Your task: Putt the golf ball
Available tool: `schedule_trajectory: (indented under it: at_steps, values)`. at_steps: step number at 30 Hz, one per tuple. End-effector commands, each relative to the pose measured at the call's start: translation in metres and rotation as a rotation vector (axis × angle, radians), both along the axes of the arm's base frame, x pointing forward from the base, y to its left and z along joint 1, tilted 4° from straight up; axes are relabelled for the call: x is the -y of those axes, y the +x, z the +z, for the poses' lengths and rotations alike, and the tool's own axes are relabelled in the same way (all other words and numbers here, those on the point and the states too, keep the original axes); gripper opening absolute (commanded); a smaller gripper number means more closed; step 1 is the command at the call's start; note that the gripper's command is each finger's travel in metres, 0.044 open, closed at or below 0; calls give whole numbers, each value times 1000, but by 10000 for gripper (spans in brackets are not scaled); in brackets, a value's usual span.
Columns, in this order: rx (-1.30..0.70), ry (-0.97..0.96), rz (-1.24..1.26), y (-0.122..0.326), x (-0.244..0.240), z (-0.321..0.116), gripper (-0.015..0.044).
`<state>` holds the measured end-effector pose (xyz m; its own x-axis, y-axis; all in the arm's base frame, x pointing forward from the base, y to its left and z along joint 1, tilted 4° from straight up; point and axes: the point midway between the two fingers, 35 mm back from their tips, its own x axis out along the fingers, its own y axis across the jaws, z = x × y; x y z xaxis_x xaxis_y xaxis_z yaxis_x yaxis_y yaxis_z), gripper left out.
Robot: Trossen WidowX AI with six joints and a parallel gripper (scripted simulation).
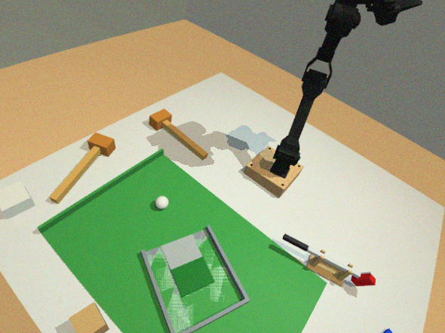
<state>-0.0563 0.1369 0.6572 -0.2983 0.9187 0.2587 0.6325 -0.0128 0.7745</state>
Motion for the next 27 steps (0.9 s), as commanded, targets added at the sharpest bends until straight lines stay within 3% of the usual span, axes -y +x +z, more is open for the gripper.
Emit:
schedule_trajectory:
  at_steps: [1,4,15,21,27]
  values:
    - [-8,3,7,0,0,1,426]
    - [-133,32,99,10,4,8,440]
    - [-918,92,221,161,-12,23,440]
    - [-1338,143,238,250,-27,-3,440]
    - [-1753,208,213,334,-43,-55,440]
